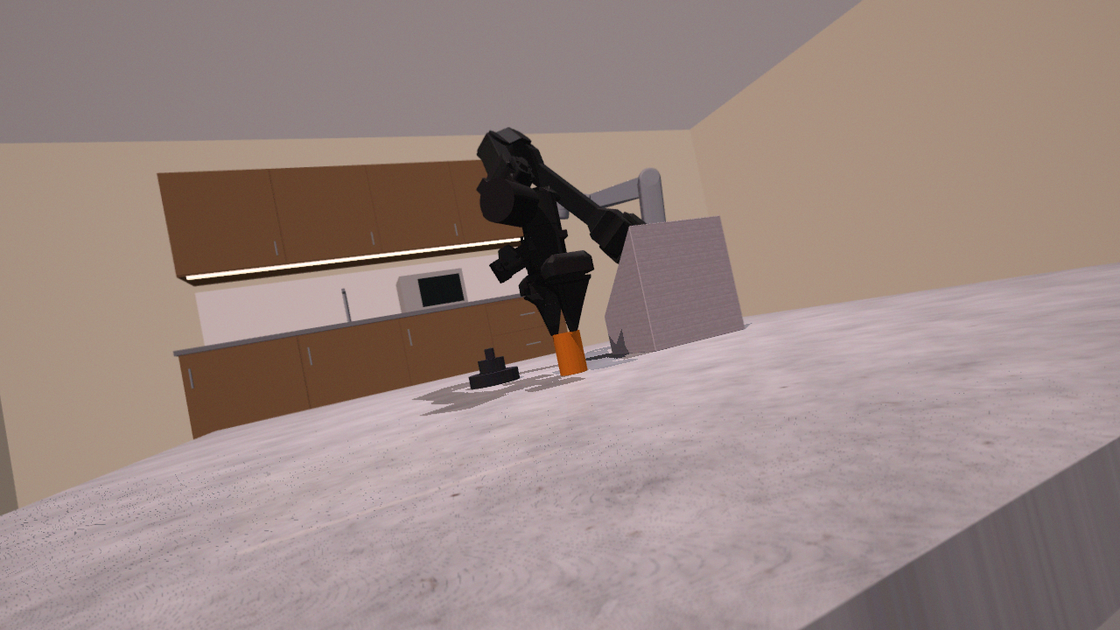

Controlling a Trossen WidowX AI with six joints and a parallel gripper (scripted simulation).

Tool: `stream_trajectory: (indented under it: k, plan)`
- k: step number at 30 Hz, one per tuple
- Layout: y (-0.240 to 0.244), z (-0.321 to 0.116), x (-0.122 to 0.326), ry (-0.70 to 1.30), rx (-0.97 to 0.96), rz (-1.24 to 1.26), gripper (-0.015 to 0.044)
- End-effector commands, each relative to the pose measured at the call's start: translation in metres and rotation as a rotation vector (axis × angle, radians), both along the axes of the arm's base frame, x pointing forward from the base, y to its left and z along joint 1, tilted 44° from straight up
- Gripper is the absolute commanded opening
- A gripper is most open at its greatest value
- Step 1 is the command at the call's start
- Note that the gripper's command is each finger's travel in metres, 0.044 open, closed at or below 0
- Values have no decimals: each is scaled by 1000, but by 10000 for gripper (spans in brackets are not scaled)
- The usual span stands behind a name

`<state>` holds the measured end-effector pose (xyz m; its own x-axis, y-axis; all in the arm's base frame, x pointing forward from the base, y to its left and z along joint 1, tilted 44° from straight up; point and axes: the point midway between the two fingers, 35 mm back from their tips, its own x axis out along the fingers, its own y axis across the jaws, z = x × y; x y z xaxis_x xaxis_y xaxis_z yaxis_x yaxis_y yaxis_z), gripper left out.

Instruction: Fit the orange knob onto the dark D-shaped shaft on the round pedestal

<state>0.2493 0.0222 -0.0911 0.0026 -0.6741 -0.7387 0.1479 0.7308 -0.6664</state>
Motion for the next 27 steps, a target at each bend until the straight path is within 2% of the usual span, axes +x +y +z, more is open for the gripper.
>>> stream_trajectory:
  k: [1, 27]
  plan:
    - [-7, -6, -3, 13, -8, 0, 440]
    - [-36, -35, -5, 13, -13, -1, 440]
